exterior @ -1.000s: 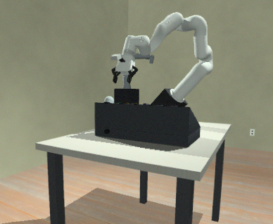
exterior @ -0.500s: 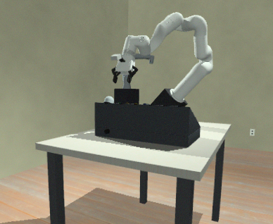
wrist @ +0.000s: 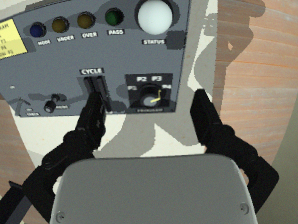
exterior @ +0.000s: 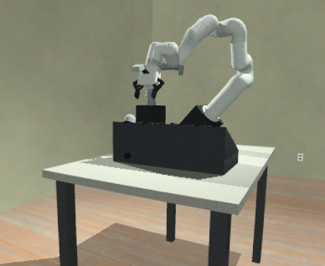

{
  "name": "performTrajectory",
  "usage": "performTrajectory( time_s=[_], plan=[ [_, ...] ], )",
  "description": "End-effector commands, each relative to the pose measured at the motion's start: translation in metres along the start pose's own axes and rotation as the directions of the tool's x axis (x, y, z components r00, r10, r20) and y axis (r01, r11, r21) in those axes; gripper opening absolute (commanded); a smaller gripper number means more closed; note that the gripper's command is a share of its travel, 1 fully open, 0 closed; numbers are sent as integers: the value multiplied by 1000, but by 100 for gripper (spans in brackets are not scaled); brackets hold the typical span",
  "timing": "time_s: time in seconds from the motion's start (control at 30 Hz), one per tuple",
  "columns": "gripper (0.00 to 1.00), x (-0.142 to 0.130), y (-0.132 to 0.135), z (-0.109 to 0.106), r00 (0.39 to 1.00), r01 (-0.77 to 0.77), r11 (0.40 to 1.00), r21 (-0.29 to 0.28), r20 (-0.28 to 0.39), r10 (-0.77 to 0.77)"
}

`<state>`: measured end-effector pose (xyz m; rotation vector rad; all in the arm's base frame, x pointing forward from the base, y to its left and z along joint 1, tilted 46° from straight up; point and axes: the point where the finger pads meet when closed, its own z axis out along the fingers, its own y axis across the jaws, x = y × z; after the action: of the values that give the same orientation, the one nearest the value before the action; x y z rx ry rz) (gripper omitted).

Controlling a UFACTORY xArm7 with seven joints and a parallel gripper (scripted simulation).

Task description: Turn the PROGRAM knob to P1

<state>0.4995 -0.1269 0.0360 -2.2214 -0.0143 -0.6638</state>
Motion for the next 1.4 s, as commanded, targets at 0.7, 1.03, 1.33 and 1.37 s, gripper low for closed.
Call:
performTrajectory(
  time_s=[0.7,1.03,1.33,1.37],
  plan=[
    [76,-109,4,-1,1000,1,1000,-2,-3,-1],
    [76,-117,3,-1,1000,1,1000,-1,-3,-1],
    [76,-117,3,-1,1000,1,1000,-1,-3,-1],
    [76,-117,3,-1,1000,1,1000,-1,-3,-1]
  ],
)
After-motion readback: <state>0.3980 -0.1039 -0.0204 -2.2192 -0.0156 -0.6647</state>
